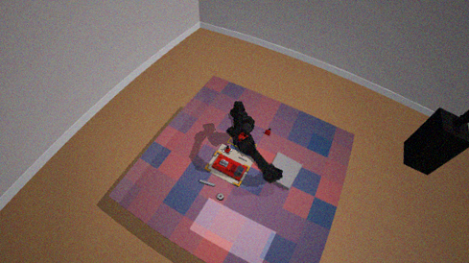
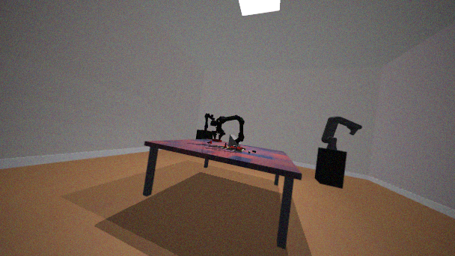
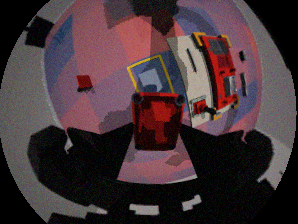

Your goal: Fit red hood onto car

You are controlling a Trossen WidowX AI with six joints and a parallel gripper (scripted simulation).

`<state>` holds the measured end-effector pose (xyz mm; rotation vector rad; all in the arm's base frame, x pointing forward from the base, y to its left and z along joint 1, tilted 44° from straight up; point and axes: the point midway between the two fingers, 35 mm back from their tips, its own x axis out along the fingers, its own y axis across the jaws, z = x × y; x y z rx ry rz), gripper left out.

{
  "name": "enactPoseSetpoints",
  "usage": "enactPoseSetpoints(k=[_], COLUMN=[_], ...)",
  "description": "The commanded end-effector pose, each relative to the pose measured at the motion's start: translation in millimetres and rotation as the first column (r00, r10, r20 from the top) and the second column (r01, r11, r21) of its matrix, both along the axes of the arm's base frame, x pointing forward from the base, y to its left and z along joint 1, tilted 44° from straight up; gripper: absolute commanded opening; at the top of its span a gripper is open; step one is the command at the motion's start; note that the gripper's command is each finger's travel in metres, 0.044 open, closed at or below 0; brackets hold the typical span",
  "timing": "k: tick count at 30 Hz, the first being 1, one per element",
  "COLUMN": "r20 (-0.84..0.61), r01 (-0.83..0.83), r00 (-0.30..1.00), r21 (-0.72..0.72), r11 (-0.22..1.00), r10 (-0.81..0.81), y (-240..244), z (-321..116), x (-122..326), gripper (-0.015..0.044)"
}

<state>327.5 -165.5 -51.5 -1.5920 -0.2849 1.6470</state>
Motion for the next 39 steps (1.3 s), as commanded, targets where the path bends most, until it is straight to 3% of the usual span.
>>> enactPoseSetpoints(k=[1,18,34,39], r20=[-0.01,-0.01,-0.007,-0.007], r01=[-0.004,-0.005,-0.007,-0.007], r00=[1.0,1.0,1.0,1.0], r21=[0.014,0.017,0.01,0.009], r11=[1.0,1.0,1.0,1.0], r10=[0.004,0.005,0.007,0.007], y=[18.8,40.0,37.6,33.1], z=[-15.9,-36.1,-35.5,-31.5], x=[0.9,2.0,2.6,2.6], gripper=[0.0,0.0,0.042,0.044])
